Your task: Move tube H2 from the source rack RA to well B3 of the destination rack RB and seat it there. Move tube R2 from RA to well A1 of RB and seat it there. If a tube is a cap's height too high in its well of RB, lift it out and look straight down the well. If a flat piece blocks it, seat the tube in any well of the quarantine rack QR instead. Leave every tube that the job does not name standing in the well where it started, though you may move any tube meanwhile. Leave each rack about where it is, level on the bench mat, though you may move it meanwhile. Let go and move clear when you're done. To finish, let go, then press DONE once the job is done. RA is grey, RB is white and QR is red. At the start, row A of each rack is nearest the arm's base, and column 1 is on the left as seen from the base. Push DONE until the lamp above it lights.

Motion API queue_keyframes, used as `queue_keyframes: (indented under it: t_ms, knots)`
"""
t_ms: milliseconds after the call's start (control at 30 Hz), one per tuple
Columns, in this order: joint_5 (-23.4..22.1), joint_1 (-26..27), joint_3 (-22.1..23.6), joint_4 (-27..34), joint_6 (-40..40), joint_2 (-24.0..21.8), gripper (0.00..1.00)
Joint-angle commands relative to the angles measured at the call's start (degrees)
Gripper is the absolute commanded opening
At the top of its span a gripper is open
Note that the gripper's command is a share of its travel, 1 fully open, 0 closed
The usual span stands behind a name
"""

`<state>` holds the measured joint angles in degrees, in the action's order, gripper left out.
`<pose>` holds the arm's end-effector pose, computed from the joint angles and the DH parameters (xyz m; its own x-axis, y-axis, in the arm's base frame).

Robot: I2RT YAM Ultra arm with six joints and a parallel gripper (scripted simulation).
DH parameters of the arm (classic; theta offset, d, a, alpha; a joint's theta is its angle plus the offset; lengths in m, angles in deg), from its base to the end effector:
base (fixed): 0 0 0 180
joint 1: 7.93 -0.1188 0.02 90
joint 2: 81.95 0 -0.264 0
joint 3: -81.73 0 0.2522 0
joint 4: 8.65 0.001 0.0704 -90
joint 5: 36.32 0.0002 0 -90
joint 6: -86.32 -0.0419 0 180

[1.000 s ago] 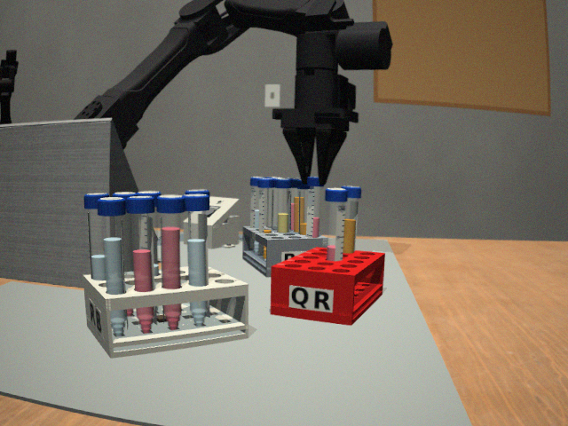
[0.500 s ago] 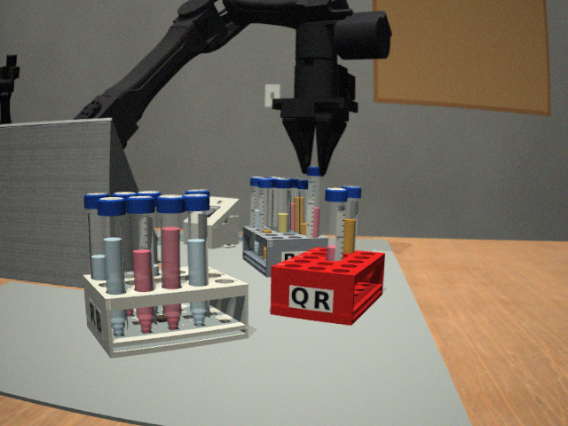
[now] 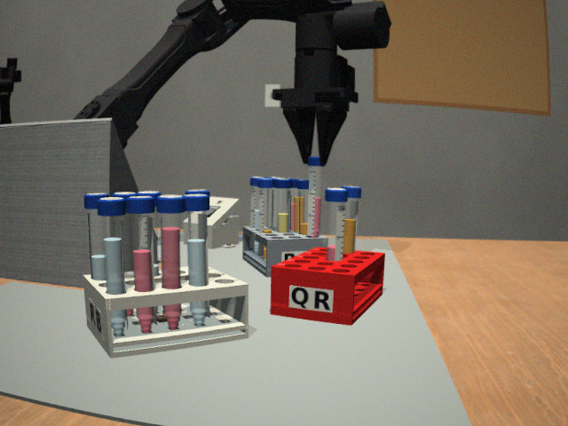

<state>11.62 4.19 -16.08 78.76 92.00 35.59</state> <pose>0.3477 -0.0449 0.1708 -0.2547 -0.7009 -0.6662 -0.9642 0.1319 0.2299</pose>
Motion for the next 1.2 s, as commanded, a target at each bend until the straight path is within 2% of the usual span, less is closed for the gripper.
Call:
queue_keyframes:
  t_ms: [0,1100,1133,1167]
  knots:
    - [0.5,1.8,-1.7,2.2,1.1,-1.0,0.00]
    - [1.5,4.8,-7.5,9.9,4.9,1.4,0.00]
    - [1.6,5.0,-7.0,9.8,5.1,0.4,0.00]
    - [1.7,5.0,-4.6,9.8,5.3,-0.6,0.00]
